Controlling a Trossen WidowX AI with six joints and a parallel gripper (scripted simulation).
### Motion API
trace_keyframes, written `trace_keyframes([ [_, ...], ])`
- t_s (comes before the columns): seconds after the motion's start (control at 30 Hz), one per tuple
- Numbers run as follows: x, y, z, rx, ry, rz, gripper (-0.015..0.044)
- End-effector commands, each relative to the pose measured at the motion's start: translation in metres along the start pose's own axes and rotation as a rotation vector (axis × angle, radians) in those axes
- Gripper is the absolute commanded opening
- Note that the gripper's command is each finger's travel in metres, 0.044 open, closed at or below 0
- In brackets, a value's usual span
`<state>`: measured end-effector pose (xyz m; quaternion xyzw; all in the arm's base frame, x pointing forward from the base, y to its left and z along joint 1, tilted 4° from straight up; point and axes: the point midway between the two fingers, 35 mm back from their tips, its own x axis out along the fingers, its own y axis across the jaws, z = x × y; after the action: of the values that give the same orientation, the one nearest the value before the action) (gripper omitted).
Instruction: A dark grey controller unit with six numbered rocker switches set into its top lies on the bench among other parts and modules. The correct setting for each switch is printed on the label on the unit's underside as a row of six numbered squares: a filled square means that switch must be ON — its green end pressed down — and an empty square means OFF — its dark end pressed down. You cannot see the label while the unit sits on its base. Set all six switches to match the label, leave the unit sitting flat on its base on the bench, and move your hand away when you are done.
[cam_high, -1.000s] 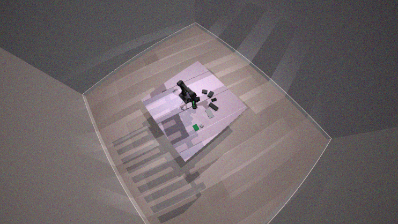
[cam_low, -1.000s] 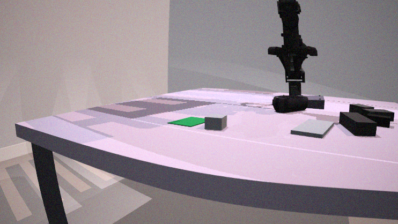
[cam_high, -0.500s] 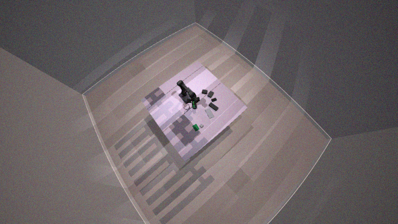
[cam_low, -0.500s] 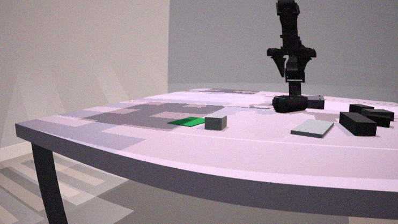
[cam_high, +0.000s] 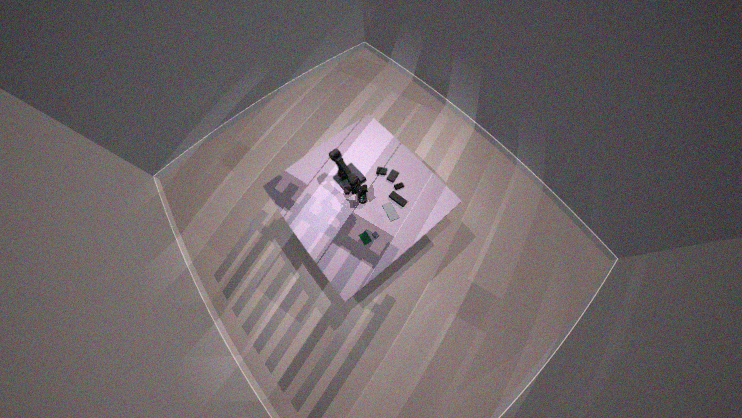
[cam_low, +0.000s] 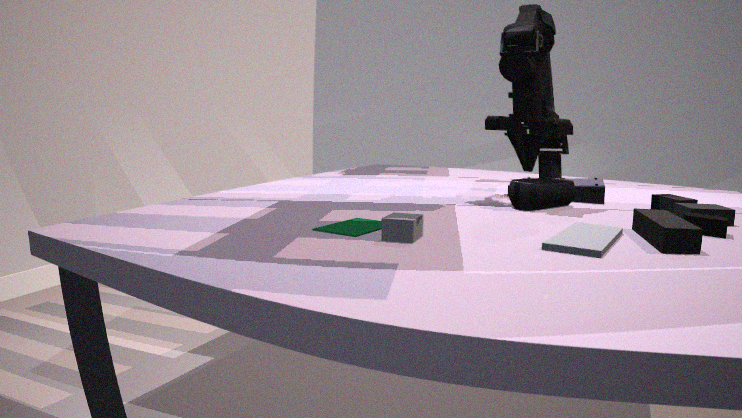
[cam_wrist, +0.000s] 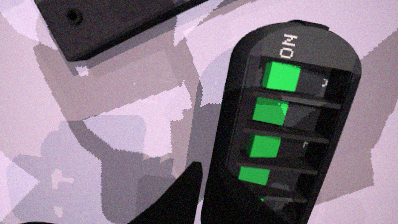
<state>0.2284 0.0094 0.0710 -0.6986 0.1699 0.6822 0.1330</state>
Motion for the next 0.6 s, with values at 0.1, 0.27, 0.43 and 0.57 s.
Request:
trace_keyframes([
  [0.1, 0.0016, 0.0029, 0.0004, -0.001, 0.005, 0.005, 0.0],
  [0.27, 0.0017, 0.0028, 0.0001, -0.001, 0.005, 0.005, 0.0],
  [0.43, 0.001, 0.0017, 0.0004, 0.002, 0.002, -0.001, 0.0],
  [0.57, 0.0014, 0.0021, -0.0001, 0.001, 0.003, 0.001, 0.0],
])
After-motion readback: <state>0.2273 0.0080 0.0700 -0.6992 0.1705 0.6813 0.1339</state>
